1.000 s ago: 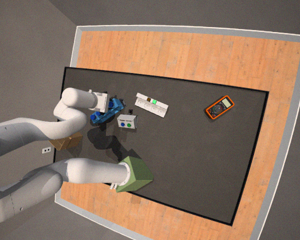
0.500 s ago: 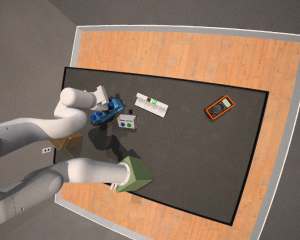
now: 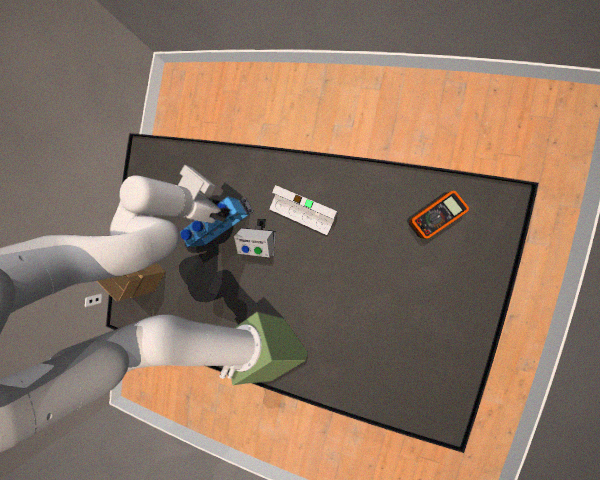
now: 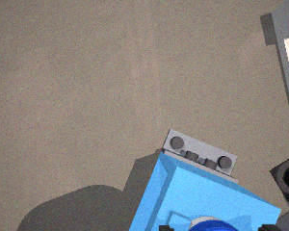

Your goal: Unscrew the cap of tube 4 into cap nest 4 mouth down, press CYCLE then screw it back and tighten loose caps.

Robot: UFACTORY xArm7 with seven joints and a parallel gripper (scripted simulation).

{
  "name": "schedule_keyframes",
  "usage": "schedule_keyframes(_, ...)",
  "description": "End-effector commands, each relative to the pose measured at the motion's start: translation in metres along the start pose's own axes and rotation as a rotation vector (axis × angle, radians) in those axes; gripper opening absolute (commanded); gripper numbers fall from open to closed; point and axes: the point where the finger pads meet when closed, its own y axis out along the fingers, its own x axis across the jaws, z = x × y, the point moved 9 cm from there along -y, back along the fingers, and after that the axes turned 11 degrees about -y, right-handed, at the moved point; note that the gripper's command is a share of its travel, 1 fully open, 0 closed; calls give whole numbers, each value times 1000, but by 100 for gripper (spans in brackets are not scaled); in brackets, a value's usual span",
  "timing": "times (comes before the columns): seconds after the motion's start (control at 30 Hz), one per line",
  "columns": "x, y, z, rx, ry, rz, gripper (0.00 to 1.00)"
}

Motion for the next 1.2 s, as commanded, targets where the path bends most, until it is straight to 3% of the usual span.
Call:
schedule_keyframes(0.0,3,-1,3,-7,-200,42,46)
schedule_keyframes(0.1,3,-1,3,-5,-377,45,46)
schedule_keyframes(0.4,3,-1,3,-5,-378,45,46)
schedule_keyframes(0.43,3,-1,3,-5,-378,45,0)
schedule_keyframes(0.9,3,-1,3,-4,-377,45,0)
schedule_keyframes(1.17,3,-1,3,-11,-78,44,0)
